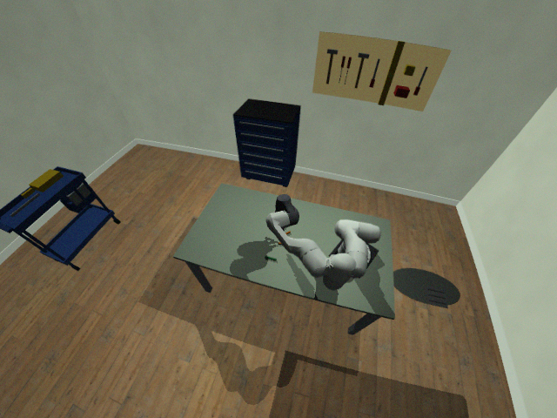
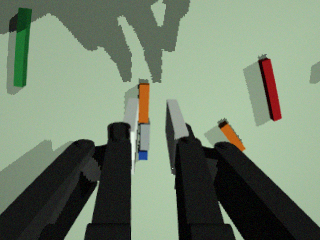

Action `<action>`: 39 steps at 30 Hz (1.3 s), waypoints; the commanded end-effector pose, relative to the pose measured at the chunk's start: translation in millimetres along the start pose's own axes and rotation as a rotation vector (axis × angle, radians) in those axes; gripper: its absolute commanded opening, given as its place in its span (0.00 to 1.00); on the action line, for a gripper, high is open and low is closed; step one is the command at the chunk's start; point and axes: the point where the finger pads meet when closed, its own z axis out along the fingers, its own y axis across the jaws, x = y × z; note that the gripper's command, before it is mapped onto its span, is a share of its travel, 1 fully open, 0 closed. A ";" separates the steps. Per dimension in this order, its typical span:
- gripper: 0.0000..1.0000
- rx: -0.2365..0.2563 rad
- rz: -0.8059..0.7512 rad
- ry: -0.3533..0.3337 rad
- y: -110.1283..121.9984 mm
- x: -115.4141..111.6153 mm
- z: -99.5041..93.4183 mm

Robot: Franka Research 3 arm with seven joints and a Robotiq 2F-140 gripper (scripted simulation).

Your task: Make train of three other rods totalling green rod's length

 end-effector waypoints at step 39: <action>1.00 0.009 0.001 -0.021 -4.5 -5.2 -31.0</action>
